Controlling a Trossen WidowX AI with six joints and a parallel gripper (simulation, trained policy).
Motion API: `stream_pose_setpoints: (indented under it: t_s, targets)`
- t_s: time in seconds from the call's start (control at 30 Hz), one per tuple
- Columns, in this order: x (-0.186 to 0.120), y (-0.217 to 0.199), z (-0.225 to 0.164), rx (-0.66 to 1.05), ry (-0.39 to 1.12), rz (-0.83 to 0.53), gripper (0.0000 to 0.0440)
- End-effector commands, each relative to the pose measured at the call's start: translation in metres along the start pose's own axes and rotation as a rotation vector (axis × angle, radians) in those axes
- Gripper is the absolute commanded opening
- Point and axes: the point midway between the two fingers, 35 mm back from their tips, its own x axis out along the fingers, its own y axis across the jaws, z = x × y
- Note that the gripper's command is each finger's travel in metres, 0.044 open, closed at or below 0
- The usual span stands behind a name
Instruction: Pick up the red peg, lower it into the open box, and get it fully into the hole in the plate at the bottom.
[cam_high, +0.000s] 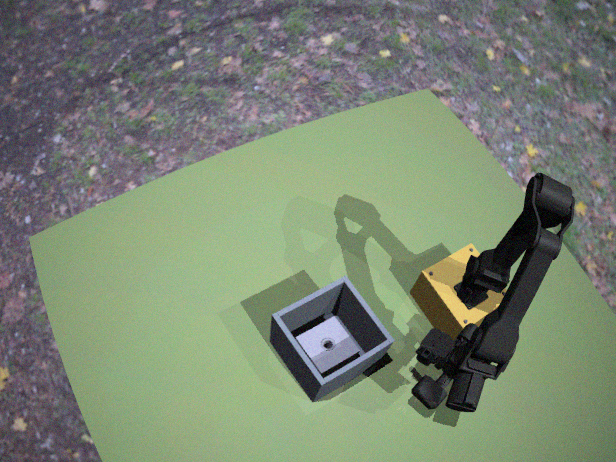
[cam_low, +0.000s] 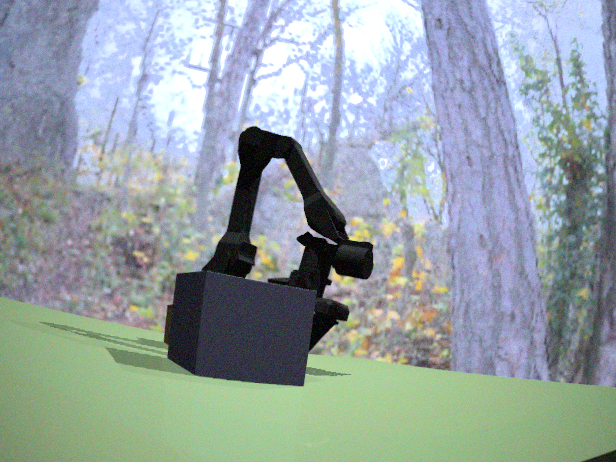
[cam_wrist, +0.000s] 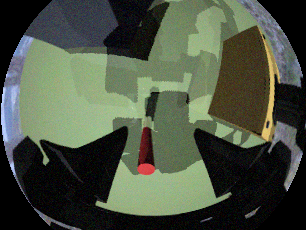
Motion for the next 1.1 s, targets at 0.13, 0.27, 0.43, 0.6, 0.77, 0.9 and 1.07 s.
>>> stream_pose_setpoints:
  t_s: [0.13,0.27,0.43,0.6,0.77,0.9,1.07]
  targets:
    - [0.017,0.008,-0.007,-0.002,0.002,0.019,0.0217]
    - [0.022,0.014,-0.012,-0.019,0.013,0.031,0.0122]
    - [0.026,0.020,-0.020,-0.047,0.029,0.045,0.0008]
    - [0.020,0.028,-0.023,-0.061,0.040,0.073,0.0000]
    - [0.011,0.035,-0.024,-0.057,0.045,0.102,0.0000]
    - [0.003,0.041,-0.024,-0.051,0.052,0.127,0.0000]
    - [-0.010,0.050,-0.023,-0.042,0.062,0.166,0.0000]
